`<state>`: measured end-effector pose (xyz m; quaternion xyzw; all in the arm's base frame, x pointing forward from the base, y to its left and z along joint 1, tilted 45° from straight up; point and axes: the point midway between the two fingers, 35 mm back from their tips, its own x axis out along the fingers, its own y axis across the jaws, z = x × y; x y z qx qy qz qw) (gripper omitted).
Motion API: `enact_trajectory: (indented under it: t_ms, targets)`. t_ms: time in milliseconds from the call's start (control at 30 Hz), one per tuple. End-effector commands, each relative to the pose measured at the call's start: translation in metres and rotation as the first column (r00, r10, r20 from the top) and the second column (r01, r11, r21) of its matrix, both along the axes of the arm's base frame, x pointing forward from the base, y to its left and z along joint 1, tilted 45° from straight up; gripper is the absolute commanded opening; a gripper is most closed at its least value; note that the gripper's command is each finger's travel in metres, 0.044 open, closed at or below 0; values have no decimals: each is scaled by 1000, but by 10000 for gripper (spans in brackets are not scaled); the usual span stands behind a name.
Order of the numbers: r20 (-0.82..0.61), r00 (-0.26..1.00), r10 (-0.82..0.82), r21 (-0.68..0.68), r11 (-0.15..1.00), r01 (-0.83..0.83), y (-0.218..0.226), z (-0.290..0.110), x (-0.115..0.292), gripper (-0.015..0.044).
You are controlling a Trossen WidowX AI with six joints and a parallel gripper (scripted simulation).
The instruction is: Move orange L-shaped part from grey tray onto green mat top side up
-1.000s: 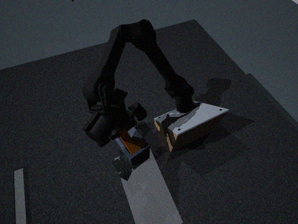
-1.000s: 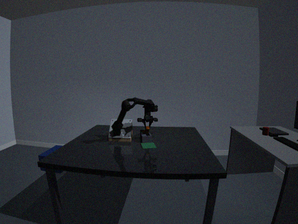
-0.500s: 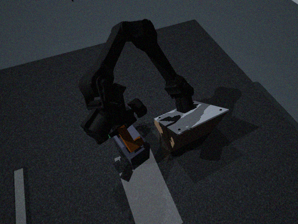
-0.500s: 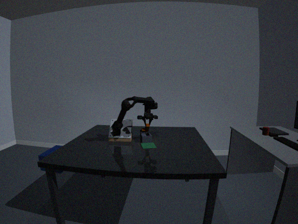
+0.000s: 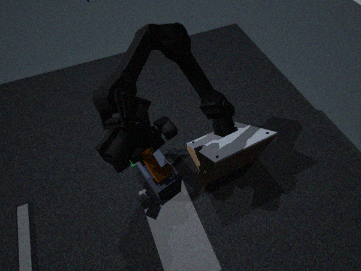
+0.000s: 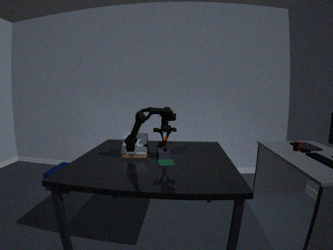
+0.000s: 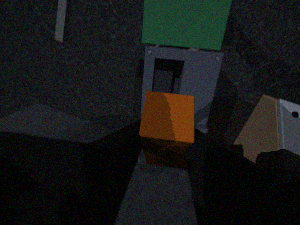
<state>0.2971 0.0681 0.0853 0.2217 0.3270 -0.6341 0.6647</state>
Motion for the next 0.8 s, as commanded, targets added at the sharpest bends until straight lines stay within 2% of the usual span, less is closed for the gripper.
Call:
enact_trajectory:
  t_ms: [0, 767]
  targets:
    - [4, 1000, -1, 4, 1000, 1, -9, 10, 2, 0]
    - [5, 1000, -2, -1, 1000, 2, -103, 99, 9, 0]
